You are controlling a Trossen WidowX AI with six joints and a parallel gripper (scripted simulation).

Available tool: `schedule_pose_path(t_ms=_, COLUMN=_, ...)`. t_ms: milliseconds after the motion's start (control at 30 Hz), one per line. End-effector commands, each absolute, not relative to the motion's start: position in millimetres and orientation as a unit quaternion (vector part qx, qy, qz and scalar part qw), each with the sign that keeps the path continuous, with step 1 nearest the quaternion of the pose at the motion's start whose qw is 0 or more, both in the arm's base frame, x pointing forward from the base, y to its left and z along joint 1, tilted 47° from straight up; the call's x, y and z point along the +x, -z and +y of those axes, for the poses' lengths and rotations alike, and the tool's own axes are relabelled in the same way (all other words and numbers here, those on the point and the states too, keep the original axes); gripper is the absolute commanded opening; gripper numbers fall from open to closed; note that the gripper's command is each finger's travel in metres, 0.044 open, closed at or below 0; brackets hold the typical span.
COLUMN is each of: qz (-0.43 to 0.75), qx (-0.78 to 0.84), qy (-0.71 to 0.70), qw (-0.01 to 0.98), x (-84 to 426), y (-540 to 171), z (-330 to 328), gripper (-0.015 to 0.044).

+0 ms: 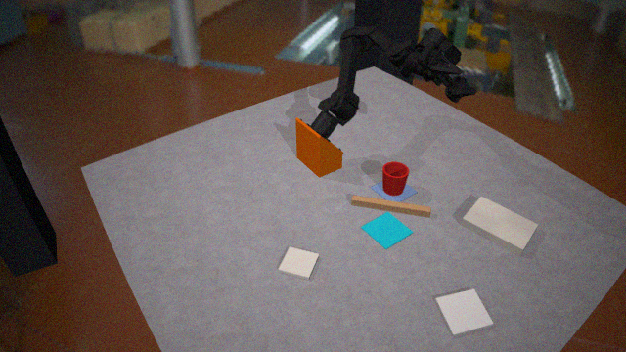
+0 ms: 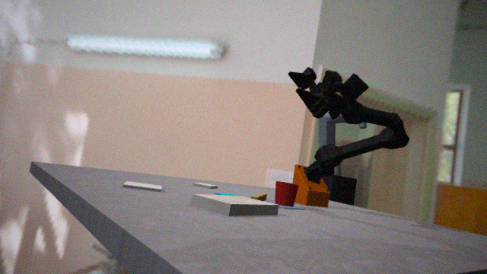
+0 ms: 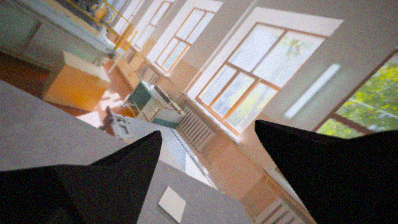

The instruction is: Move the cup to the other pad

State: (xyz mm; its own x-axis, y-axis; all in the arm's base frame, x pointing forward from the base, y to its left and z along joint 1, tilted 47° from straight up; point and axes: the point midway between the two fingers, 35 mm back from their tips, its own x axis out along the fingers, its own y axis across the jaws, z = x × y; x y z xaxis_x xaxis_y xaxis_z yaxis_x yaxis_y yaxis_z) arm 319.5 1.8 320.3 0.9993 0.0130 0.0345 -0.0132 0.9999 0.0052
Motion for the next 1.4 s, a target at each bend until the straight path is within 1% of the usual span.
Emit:
schedule_pose_path(t_ms=0, qz=-0.007, qx=0.006, qy=-0.01, qw=1.0, x=321, y=-316, z=2, gripper=0.0374)
schedule_pose_path(t_ms=67, qz=0.076, qx=0.033, qy=-0.033, qw=0.996, x=331, y=-279, z=8, gripper=0.0321)
schedule_pose_path(t_ms=133, qz=0.203, qx=0.086, qy=-0.06, qw=0.974, x=334, y=-223, z=16, gripper=0.0269)
schedule_pose_path(t_ms=267, qz=0.359, qx=0.169, qy=-0.077, qw=0.915, x=320, y=-160, z=27, gripper=0.0164)
schedule_pose_path(t_ms=300, qz=0.402, qx=0.195, qy=-0.078, qw=0.891, x=313, y=-144, z=30, gripper=0.0148)
schedule_pose_path(t_ms=400, qz=0.519, qx=0.275, qy=-0.071, qw=0.807, x=285, y=-107, z=41, gripper=0.0148)
schedule_pose_path(t_ms=500, qz=0.616, qx=0.354, qy=-0.049, qw=0.702, x=255, y=-85, z=52, gripper=0.0148)
schedule_pose_path(t_ms=567, qz=0.675, qx=0.411, qy=-0.025, qw=0.612, x=232, y=-77, z=61, gripper=0.0148)
schedule_pose_path(t_ms=633, qz=0.727, qx=0.469, qy=0.009, qw=0.502, x=210, y=-76, z=70, gripper=0.0148)
schedule_pose_path(t_ms=700, qz=0.745, qx=0.493, qy=0.027, qw=0.448, x=194, y=-84, z=78, gripper=0.0148)
schedule_pose_path(t_ms=733, qz=0.747, qx=0.496, qy=0.03, qw=0.441, x=191, y=-85, z=79, gripper=0.0148)
schedule_pose_path(t_ms=1367, qz=0.747, qx=0.496, qy=0.03, qw=0.441, x=193, y=-82, z=79, gripper=0.0148)
